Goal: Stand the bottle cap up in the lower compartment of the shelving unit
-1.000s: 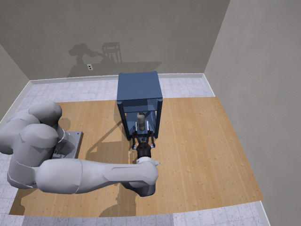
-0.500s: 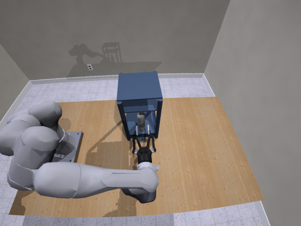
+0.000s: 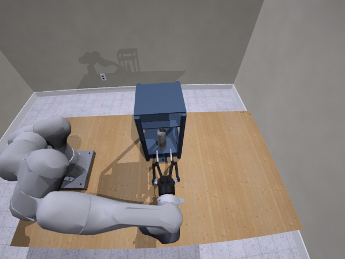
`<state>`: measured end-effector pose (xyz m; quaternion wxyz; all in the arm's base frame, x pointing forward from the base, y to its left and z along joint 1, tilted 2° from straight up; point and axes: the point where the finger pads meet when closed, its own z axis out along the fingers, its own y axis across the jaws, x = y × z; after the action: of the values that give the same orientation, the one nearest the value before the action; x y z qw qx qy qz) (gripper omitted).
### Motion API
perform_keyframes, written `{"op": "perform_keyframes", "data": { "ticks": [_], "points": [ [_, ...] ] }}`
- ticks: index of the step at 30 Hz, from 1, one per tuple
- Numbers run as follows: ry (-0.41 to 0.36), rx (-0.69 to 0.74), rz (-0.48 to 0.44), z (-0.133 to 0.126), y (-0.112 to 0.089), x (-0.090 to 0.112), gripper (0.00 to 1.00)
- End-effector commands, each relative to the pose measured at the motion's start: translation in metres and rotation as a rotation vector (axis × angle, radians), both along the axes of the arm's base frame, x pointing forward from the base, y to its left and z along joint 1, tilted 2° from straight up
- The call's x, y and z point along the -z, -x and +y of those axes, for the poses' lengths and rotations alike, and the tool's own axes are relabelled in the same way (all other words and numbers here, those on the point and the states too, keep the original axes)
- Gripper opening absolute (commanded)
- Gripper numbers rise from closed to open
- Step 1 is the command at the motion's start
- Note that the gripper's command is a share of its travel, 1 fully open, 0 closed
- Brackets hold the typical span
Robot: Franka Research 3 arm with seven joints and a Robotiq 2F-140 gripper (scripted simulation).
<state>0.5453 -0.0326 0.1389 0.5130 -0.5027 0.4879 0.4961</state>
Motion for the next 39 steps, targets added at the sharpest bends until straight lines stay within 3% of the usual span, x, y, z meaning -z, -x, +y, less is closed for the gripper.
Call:
{"op": "perform_keyframes", "data": {
  "ticks": [1, 27, 39],
  "points": [
    [-0.008, -0.012, 0.015, -0.008, 0.004, -0.001, 0.42],
    [-0.008, -0.012, 0.015, -0.020, 0.004, -0.002, 0.42],
    [-0.008, -0.012, 0.015, -0.021, 0.005, -0.016, 0.42]
  ]
}}
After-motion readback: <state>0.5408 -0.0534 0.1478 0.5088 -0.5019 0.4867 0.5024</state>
